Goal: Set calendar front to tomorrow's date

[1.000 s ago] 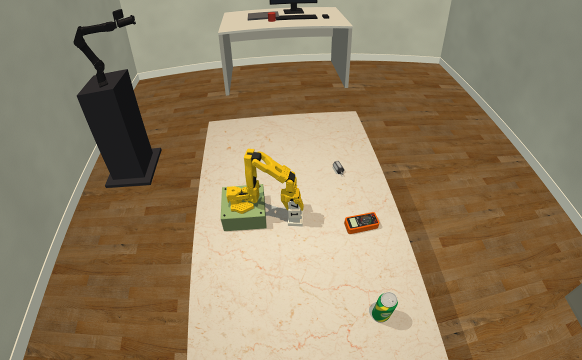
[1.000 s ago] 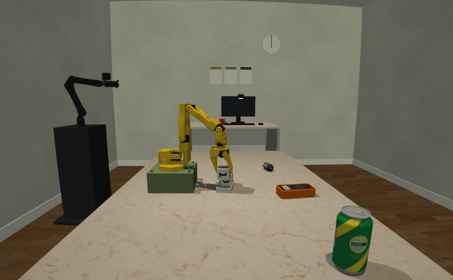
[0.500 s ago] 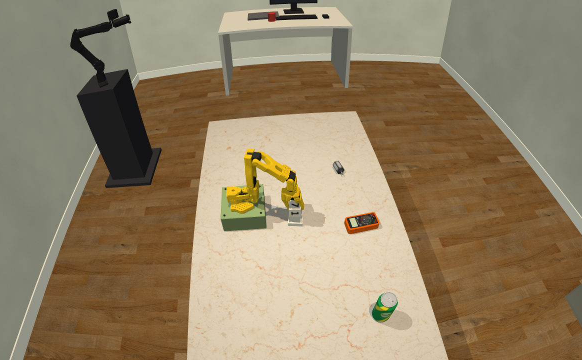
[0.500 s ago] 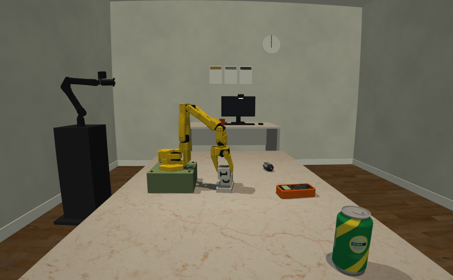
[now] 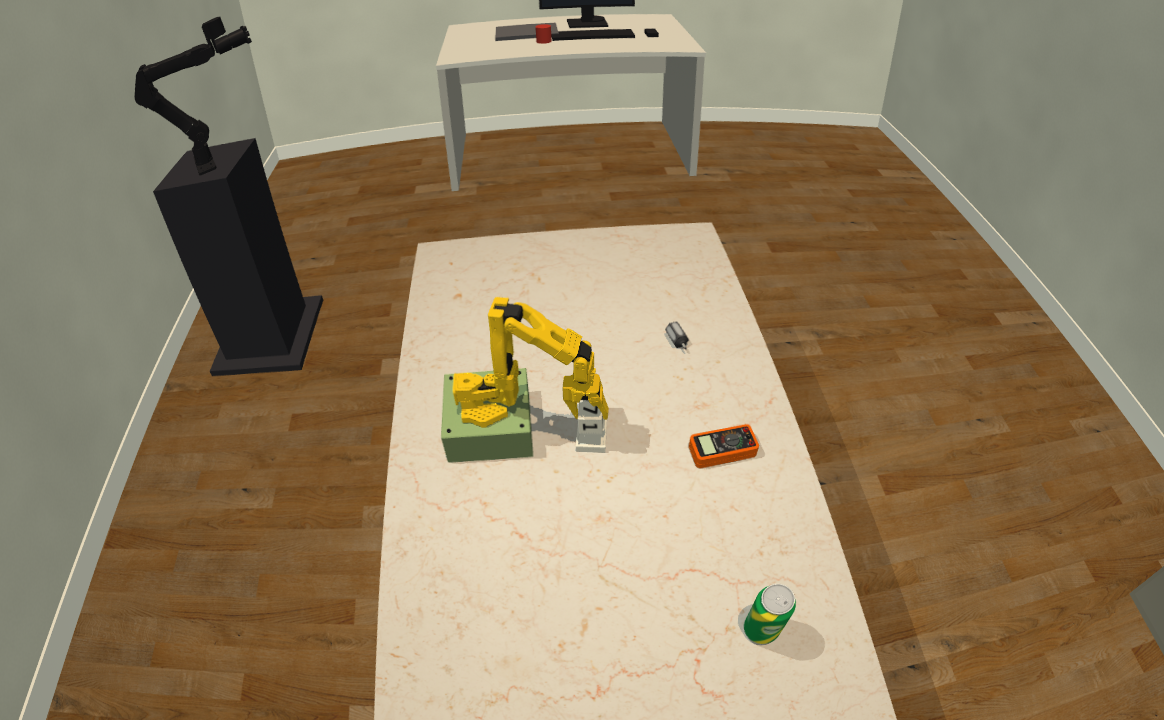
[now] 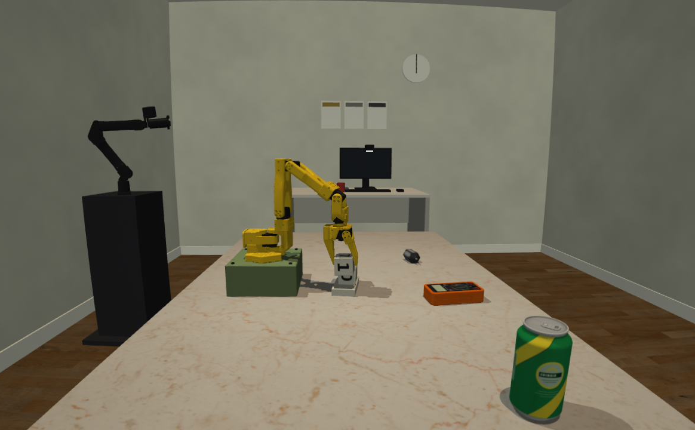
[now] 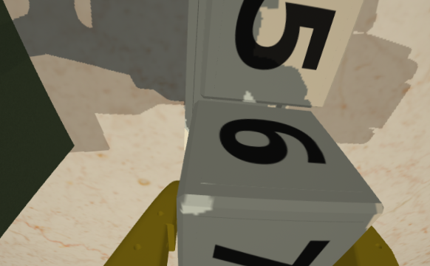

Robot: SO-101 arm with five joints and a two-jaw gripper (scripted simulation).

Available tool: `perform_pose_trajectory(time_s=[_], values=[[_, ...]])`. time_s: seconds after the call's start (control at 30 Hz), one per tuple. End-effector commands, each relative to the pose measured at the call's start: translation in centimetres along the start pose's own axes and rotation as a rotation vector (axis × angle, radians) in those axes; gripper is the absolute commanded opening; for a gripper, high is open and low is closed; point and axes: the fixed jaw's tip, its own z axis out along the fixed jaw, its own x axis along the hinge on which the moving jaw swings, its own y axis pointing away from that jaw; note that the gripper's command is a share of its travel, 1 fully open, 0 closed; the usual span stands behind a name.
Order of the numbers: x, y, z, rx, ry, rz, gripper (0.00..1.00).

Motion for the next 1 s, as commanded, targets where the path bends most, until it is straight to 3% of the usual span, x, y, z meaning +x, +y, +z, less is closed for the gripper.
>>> perform_pose_trajectory(time_s=[0.0, 0.97], values=[[-0.15, -0.13, -0.08, 0.0, -0.002, 0.002, 0.0], [-0.12, -0.16, 0.53, 0.0, -0.002, 0.003, 0.0]])
